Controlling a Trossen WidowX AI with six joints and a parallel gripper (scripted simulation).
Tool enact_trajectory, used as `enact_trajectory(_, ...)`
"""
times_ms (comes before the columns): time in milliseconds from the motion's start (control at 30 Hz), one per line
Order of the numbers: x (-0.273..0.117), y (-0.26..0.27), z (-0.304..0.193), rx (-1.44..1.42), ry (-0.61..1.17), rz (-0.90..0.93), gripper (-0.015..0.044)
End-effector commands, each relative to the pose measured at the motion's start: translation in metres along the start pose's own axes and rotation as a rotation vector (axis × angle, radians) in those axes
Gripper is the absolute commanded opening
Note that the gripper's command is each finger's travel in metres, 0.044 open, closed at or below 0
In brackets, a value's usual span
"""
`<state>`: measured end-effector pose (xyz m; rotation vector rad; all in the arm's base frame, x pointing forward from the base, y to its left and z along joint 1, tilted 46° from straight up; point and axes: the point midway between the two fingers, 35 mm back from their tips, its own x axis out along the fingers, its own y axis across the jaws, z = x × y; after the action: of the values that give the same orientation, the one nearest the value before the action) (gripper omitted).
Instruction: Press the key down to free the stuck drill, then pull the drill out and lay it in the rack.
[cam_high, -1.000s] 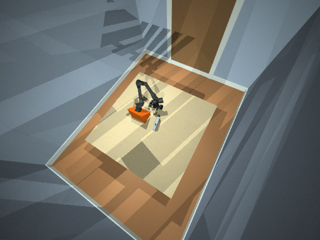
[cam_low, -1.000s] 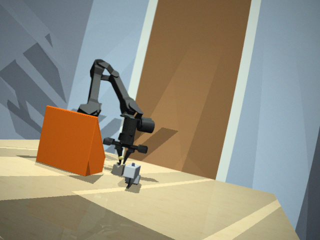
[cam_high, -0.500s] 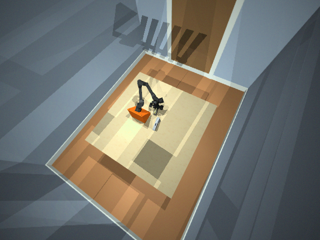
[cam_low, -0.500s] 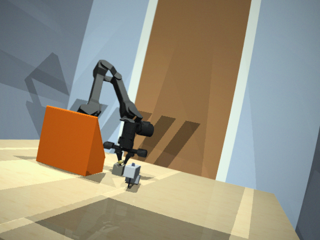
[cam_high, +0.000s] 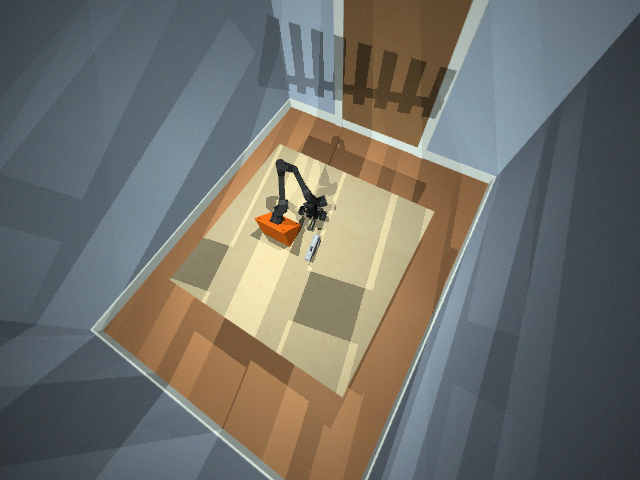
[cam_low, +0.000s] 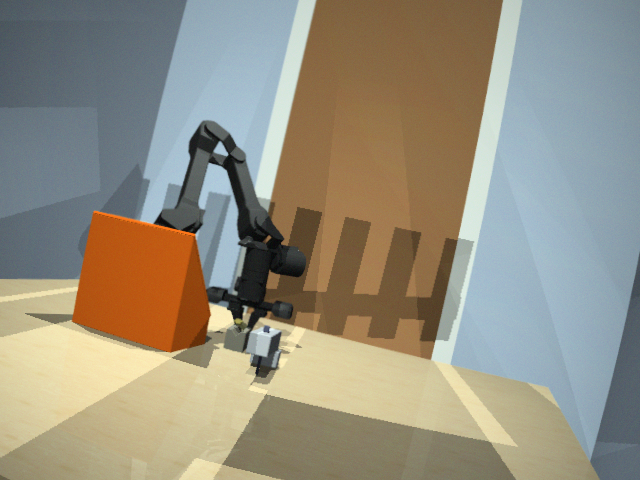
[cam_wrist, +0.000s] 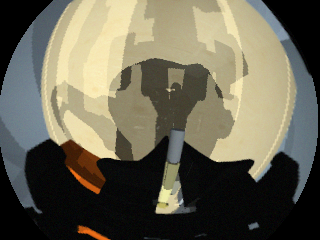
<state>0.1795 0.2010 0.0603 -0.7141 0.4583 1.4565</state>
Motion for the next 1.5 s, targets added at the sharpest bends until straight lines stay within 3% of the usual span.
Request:
enact_trajectory(0, 0.000, 0.000, 0.000, 0.000, 0.000, 0.000, 0.0053)
enact_trajectory(500, -0.002, 0.000, 0.000, 0.000, 0.002, 0.000, 0.0440)
enact_trajectory(1133, -0.076, -0.001, 0.000, 0.011, 0.021, 0.003, 0.0440)
enact_trajectory(1233, -0.072, -0.001, -0.003, 0.024, 0.030, 0.003, 0.0440)
enact_trajectory(1333, -0.085, -0.017, -0.006, 0.035, 0.061, -0.065, 0.0440)
enact_trajectory(1467, -0.129, -0.057, -0.019, 0.074, 0.163, -0.264, 0.0440)
